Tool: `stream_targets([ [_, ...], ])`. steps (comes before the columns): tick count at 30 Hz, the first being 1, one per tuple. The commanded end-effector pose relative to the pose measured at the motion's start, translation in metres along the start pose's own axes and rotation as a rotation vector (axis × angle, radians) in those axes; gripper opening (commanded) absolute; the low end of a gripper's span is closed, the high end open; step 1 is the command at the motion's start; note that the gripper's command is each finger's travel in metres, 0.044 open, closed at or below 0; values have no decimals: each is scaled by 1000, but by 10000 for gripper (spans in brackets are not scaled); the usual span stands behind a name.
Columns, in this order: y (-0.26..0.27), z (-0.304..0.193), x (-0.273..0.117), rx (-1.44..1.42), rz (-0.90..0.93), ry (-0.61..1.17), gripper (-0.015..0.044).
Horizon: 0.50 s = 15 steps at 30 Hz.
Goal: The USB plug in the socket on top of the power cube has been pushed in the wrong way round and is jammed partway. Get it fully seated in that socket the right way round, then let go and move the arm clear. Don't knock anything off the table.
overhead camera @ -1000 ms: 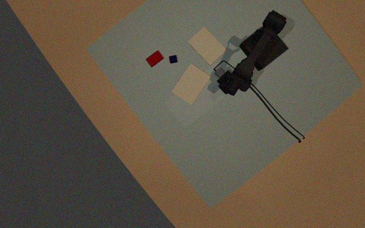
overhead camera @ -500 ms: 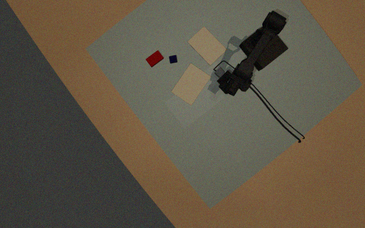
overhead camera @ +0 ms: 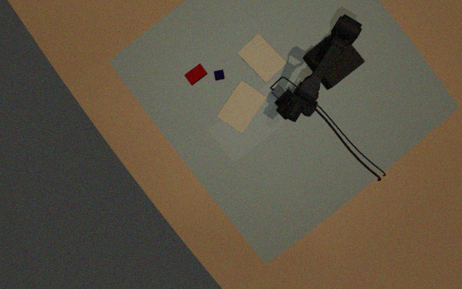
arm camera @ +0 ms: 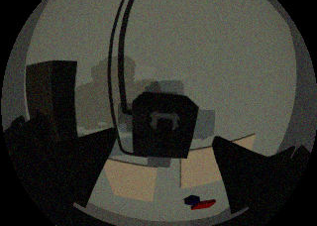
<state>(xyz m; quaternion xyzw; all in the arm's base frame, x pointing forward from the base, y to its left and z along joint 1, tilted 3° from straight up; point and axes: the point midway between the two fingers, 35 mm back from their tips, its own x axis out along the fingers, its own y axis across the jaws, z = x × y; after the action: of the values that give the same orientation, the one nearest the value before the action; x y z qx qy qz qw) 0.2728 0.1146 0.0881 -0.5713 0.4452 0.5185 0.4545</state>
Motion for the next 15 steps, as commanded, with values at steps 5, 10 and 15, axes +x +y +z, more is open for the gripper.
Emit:
stream_targets([
  [5,1,0,8,2,3,-3,440],
  [10,0,0,6,1,2,0,387],
  [15,0,0,6,1,2,0,256],
])
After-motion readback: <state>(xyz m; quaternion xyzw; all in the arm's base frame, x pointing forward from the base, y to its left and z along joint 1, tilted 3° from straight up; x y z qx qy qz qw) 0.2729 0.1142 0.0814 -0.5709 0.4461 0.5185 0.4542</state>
